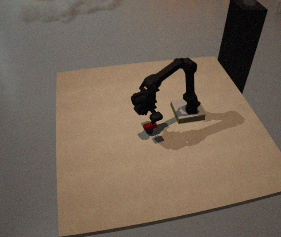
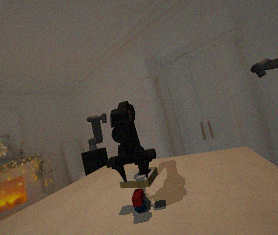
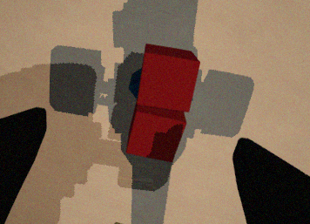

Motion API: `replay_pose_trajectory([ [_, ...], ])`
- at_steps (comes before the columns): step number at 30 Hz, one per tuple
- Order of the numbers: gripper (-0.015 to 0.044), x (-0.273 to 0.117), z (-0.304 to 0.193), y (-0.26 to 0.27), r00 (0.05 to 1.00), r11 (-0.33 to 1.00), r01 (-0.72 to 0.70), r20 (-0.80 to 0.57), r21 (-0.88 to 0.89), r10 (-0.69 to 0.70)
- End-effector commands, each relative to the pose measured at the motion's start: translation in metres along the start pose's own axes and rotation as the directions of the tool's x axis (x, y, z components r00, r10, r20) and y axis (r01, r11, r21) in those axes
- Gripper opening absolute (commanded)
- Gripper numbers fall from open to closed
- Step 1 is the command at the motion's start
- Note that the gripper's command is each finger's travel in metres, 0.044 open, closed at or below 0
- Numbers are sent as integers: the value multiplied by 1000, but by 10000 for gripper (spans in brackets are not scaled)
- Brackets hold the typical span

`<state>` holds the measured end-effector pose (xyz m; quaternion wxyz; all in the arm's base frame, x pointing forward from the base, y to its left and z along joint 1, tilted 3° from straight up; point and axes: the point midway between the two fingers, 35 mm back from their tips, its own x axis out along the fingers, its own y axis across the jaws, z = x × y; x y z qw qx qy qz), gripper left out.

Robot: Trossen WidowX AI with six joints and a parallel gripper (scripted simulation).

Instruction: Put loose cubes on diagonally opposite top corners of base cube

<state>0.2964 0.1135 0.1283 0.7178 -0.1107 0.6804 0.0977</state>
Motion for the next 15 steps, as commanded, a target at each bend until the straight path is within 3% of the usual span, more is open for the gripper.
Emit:
replay_pose_trajectory([
  [1, 400, 0, -10, 51, 1000, 1000, -4, -2, -16, 4],
  [6, 400, -2, -32, 109, 1000, 1000, -9, -3, -15, 9],
  [15, 400, -2, -34, 111, 1000, 1000, -9, -3, -15, 9],
])
